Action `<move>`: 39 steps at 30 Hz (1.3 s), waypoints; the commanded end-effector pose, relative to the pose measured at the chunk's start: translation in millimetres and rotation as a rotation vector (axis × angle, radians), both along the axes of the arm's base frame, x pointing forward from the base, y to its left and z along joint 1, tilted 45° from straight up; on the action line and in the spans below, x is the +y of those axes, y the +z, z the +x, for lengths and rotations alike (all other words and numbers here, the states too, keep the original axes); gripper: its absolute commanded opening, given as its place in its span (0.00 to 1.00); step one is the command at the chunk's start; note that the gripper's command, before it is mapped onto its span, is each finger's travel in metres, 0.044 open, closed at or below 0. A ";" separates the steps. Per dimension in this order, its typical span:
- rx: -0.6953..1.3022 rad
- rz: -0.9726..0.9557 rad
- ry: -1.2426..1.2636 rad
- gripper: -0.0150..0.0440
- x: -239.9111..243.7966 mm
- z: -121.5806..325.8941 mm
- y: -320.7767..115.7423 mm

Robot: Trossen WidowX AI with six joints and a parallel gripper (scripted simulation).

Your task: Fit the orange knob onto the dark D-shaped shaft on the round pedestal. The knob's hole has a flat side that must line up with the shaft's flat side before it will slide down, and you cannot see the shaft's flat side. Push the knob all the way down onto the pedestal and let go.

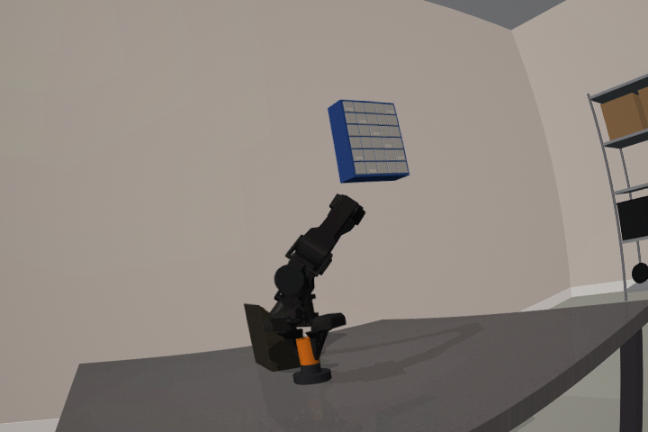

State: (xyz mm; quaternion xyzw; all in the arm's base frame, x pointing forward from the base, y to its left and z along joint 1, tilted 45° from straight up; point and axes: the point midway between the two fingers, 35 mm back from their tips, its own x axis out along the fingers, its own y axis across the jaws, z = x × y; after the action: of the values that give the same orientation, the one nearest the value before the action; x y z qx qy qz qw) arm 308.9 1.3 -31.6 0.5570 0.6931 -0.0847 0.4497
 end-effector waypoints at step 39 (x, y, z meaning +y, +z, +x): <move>0.000 -0.004 -0.001 1.00 -69.3 1.1 67.1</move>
State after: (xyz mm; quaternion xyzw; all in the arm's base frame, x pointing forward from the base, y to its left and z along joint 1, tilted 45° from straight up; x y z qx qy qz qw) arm 311.5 -68.2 34.7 0.5608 0.6862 -0.0880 0.4548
